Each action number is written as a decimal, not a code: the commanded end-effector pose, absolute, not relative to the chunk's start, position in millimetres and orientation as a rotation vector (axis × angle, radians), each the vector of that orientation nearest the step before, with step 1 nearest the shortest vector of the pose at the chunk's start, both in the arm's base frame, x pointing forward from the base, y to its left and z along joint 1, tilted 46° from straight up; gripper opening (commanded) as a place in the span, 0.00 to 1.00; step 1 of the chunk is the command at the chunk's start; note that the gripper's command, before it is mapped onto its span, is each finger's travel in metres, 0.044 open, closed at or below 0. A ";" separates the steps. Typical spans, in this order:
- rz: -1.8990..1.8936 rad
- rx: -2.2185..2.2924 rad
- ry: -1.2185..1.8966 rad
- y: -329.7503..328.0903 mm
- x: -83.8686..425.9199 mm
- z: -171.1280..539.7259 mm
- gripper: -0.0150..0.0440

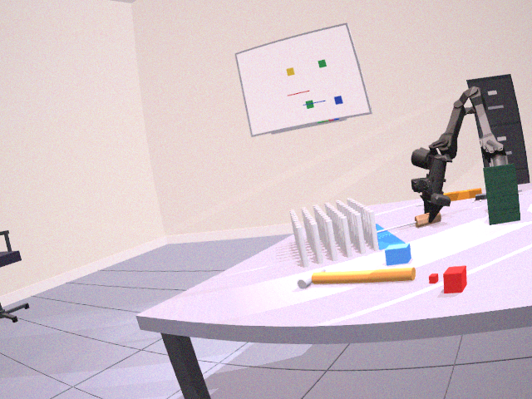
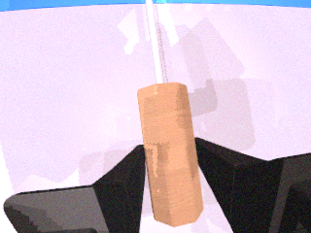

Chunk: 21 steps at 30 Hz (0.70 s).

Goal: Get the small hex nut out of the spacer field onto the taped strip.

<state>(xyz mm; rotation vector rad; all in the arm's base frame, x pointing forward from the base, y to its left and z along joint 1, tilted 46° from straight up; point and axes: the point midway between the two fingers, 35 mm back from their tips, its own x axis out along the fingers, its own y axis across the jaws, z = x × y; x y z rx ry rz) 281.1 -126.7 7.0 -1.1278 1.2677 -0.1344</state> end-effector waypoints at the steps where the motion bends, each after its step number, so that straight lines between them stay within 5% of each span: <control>1: -0.126 -1.128 1.264 -126.4 278.9 7.4 0.25; 21: -0.125 -1.129 1.265 -128.9 271.0 10.5 0.25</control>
